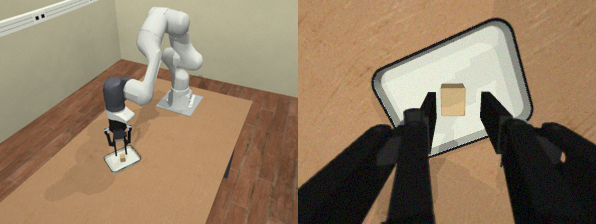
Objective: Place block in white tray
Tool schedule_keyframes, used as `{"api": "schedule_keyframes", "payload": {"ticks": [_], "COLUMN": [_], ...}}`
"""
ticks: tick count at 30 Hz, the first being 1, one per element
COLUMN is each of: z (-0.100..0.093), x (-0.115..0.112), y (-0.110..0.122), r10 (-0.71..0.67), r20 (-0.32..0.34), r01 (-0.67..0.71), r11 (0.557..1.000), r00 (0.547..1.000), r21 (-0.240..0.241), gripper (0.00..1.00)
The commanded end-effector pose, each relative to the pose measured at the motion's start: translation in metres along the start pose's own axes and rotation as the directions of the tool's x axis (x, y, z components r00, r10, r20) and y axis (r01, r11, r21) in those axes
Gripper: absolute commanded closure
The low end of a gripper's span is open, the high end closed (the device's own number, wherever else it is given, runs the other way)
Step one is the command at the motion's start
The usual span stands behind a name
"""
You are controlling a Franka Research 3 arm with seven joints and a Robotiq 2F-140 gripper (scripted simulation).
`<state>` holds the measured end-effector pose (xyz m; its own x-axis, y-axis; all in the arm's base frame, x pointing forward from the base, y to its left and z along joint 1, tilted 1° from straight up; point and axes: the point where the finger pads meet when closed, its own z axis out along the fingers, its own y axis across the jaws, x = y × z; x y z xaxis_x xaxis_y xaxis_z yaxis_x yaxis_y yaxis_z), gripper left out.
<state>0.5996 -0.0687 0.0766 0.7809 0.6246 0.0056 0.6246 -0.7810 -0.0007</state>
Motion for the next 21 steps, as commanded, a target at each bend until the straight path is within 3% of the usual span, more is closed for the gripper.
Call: {"api": "schedule_keyframes", "payload": {"ticks": [1,21], "z": [-0.0084,-0.0135], "x": [-0.003,-0.0029], "y": [-0.0023,-0.0023], "r10": [0.0,0.0], "r20": [0.011,0.011], "r01": [0.0,0.0], "r11": [1.0,1.0], "r00": [1.0,1.0], "r21": [0.006,0.006], "gripper": [0.64,0.64]}}
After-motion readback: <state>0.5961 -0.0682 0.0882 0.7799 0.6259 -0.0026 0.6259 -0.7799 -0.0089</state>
